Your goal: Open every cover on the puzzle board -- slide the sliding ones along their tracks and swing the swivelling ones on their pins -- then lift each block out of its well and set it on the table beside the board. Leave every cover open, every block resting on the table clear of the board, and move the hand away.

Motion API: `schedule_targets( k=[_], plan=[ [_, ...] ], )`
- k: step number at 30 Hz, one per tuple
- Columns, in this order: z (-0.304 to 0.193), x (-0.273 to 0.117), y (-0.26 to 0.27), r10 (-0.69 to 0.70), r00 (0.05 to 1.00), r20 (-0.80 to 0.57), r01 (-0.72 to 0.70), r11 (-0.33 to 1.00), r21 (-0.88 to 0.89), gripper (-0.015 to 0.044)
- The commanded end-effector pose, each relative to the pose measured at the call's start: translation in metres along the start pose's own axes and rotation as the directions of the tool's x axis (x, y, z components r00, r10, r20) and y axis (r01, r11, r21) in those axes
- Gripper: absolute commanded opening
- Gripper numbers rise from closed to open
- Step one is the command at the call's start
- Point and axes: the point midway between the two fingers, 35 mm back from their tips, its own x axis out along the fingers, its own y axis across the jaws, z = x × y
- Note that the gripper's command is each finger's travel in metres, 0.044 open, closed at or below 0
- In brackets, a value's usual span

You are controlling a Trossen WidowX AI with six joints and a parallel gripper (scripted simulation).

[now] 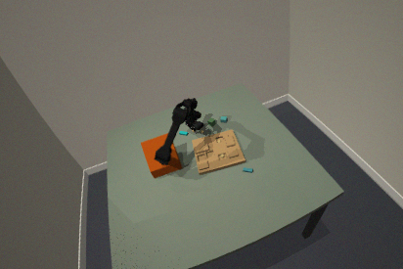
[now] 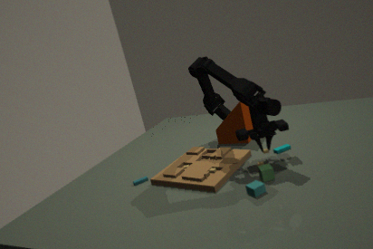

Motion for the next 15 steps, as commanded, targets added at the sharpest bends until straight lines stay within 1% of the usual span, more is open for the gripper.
schedule_targets(
  k=[1, 15],
  plan=[
    [-0.003, 0.007, -0.001, -0.008, 1.000, -0.003, 0.008, 1.000, -0.009, 0.0080],
    [-0.006, 0.029, -0.002, -0.009, 1.000, -0.004, 0.009, 1.000, -0.008, 0.0080]
  ],
)
